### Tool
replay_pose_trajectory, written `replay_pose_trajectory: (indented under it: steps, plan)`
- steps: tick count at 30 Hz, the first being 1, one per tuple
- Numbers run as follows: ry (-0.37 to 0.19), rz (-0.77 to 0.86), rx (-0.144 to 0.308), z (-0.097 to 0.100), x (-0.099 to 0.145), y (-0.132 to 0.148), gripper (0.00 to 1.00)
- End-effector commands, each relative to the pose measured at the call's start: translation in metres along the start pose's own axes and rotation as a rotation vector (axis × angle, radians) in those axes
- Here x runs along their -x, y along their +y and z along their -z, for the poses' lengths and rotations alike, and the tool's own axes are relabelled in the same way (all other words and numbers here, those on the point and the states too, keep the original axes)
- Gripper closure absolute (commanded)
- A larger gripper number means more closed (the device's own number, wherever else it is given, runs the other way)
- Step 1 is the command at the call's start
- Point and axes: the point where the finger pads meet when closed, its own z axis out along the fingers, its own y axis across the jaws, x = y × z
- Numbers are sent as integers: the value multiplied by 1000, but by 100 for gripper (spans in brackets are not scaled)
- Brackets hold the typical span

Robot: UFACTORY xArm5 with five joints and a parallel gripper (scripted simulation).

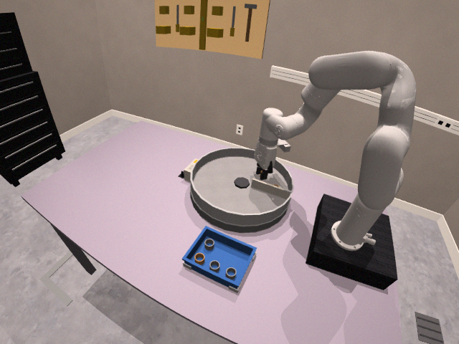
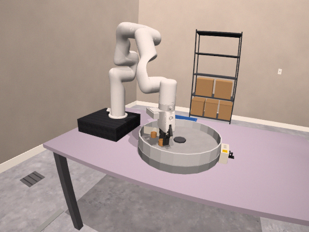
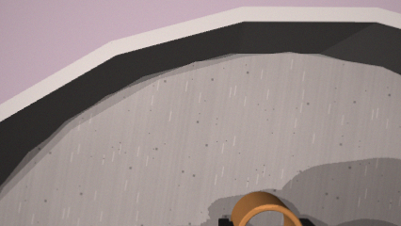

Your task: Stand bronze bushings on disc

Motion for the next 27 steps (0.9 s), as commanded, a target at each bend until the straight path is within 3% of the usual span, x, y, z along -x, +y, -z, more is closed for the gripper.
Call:
replay_pose_trajectory:
  steps: [1, 7, 8, 27]
  plan:
    - [-1, 0, -3, 1, 0, -1, 100]
    - [-1, 0, -3, 1, 0, -1, 100]
    - [-1, 0, -3, 1, 0, -1, 58]
    - [-1, 0, -3, 1, 0, -1, 58]
